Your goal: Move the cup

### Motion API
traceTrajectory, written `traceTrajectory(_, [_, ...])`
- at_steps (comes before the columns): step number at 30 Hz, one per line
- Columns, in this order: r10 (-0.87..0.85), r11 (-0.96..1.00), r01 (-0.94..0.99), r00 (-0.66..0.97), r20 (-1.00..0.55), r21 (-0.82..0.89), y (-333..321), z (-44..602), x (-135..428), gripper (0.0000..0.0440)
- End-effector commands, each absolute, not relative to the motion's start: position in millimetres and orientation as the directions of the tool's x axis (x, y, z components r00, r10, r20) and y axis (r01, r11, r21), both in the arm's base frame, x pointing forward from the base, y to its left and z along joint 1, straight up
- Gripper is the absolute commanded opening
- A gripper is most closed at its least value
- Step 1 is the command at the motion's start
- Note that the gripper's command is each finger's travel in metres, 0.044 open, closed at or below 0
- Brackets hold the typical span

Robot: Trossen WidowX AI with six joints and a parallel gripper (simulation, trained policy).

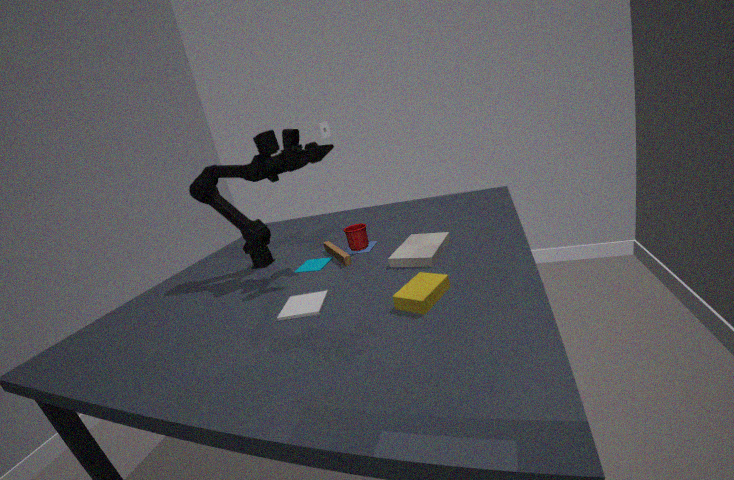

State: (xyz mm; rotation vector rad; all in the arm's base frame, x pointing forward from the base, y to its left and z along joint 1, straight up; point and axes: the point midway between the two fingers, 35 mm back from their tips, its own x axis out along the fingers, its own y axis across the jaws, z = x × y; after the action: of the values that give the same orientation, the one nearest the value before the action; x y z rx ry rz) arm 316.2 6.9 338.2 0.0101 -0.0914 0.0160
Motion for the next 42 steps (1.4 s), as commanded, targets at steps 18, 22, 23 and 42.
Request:
traceTrajectory(18, [0.008, 0.997, -0.004, 0.999, -0.042, 0.083, 7.6, 341.6, 330.8, 0.0106])
traceTrajectory(22, [0.017, 0.993, -0.007, 0.997, -0.078, 0.117, 10.1, 342.4, 335.7, 0.0119])
traceTrajectory(23, [0.019, 0.992, -0.008, 0.996, -0.088, 0.125, 10.7, 342.5, 337.0, 0.0120])
traceTrajectory(42, [0.049, 0.954, 0.038, 0.958, -0.281, 0.298, 21.4, 340.3, 358.9, 0.0126])
